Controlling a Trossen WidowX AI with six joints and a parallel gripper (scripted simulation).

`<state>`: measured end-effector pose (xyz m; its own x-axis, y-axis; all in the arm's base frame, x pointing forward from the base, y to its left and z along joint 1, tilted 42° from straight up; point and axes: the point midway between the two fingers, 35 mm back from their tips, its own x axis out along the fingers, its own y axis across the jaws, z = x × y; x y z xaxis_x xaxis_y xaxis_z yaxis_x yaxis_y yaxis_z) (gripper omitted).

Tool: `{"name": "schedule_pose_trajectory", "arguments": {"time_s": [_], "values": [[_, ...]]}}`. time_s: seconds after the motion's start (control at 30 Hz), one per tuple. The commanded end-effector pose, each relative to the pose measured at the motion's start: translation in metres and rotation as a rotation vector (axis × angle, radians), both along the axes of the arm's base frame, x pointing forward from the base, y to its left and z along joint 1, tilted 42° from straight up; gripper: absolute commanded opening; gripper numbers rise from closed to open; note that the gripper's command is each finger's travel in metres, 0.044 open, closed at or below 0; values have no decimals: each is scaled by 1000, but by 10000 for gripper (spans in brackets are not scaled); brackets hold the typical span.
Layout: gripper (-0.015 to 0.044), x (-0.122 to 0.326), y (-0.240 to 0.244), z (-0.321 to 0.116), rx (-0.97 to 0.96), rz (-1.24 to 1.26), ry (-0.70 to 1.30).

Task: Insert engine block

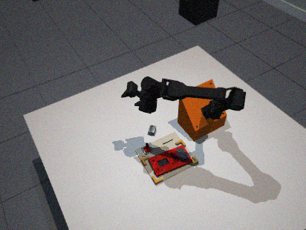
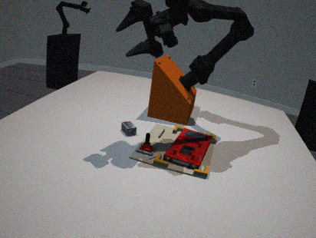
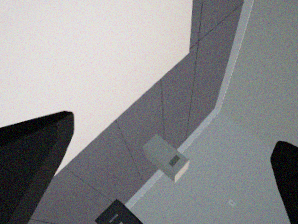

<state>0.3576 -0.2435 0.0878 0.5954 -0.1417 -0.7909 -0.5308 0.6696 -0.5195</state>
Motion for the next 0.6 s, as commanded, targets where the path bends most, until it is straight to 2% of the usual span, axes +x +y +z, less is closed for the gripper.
{"name": "schedule_pose_trajectory", "arguments": {"time_s": [0.0,0.57], "values": [[440,-6,13,-32,97,43,84],[440,-56,85,-132,549,166,397]]}}
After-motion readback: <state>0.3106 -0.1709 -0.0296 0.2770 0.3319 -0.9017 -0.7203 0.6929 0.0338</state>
